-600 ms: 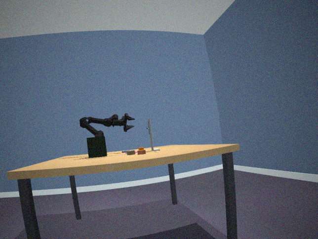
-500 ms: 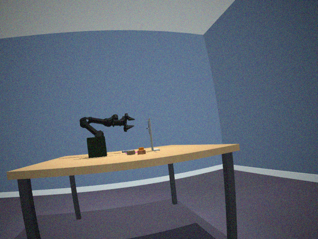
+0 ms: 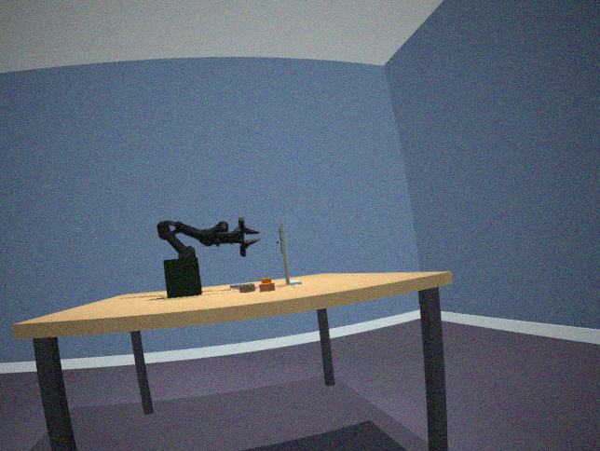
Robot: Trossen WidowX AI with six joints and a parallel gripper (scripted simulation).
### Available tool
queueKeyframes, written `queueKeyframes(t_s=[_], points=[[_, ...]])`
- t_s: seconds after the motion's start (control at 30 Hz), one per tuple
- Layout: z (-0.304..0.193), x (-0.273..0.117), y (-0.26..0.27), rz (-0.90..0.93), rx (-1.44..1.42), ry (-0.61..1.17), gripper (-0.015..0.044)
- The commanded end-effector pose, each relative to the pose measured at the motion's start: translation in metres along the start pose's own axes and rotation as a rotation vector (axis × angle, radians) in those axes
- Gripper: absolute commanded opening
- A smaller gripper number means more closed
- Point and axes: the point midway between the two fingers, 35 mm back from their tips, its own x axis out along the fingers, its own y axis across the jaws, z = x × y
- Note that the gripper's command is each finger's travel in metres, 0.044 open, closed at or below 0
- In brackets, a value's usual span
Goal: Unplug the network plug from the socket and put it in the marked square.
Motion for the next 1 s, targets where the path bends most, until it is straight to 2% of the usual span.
queueKeyframes(t_s=[0.0,0.57,0.8,0.97], points=[[-0.034,0.000,-0.003,-0.032,-0.094,0.051,0.0156],[-0.141,-0.034,-0.014,-0.109,-0.439,0.249,0.0156],[-0.144,-0.036,-0.014,-0.111,-0.452,0.257,0.0156],[-0.142,-0.024,-0.015,-0.111,-0.452,0.257,0.0156]])
